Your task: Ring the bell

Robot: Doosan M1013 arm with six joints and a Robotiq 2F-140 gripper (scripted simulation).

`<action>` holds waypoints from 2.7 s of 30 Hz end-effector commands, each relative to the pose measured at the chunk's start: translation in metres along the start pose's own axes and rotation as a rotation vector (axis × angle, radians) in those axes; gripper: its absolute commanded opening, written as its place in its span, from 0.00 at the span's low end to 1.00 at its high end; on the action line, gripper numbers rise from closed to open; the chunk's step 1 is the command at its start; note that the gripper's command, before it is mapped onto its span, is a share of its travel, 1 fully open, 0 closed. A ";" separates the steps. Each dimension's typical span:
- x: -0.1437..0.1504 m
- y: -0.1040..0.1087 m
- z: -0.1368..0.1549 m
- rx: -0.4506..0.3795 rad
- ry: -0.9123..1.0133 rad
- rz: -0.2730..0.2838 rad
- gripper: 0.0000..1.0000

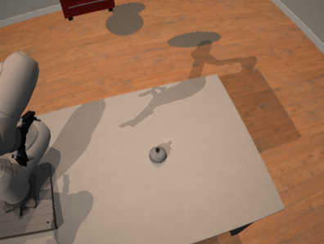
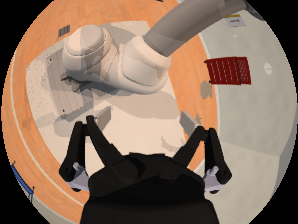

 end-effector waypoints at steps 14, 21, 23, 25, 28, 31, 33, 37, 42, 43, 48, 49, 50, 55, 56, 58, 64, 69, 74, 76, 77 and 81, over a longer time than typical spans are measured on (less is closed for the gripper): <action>0.019 0.013 0.162 -0.019 0.059 -0.220 1.00; 0.032 0.003 0.210 -0.033 0.090 -0.277 1.00; 0.044 -0.007 0.243 -0.044 0.114 -0.313 1.00; 0.050 -0.012 0.258 -0.050 0.126 -0.330 1.00; 0.061 -0.024 0.285 -0.061 0.149 -0.360 1.00; 0.074 -0.037 0.311 -0.073 0.173 -0.387 1.00; 0.082 -0.047 0.328 -0.081 0.190 -0.404 1.00; 0.096 -0.063 0.352 -0.093 0.216 -0.429 1.00; 0.121 -0.094 0.390 -0.115 0.263 -0.466 1.00; 0.126 -0.101 0.397 -0.120 0.273 -0.473 1.00; 0.152 -0.136 0.430 -0.142 0.322 -0.505 1.00; 0.157 -0.143 0.436 -0.147 0.332 -0.510 1.00; 0.163 -0.150 0.442 -0.151 0.342 -0.516 1.00; 0.174 -0.167 0.454 -0.161 0.363 -0.527 1.00; 0.175 -0.168 0.455 -0.162 0.365 -0.528 1.00; 0.175 -0.169 0.456 -0.162 0.366 -0.528 1.00; 0.175 -0.169 0.456 -0.162 0.366 -0.528 0.00; 0.175 -0.169 0.456 -0.162 0.366 -0.528 0.00; 0.175 -0.169 0.456 -0.162 0.366 -0.528 0.00; 0.175 -0.169 0.456 -0.162 0.366 -0.528 0.00; 0.175 -0.169 0.456 -0.162 0.366 -0.528 0.00; 0.175 -0.169 0.456 -0.162 0.366 -0.528 0.00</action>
Point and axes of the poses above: the point where the finger pads meet when closed, its own y axis back along the fingers, its own x axis across the jaws, z = x × y, the point moved 9 cm from there along y, back along the fingers, and after that the axes turned 5 degrees about -y, right-handed, at the moved point
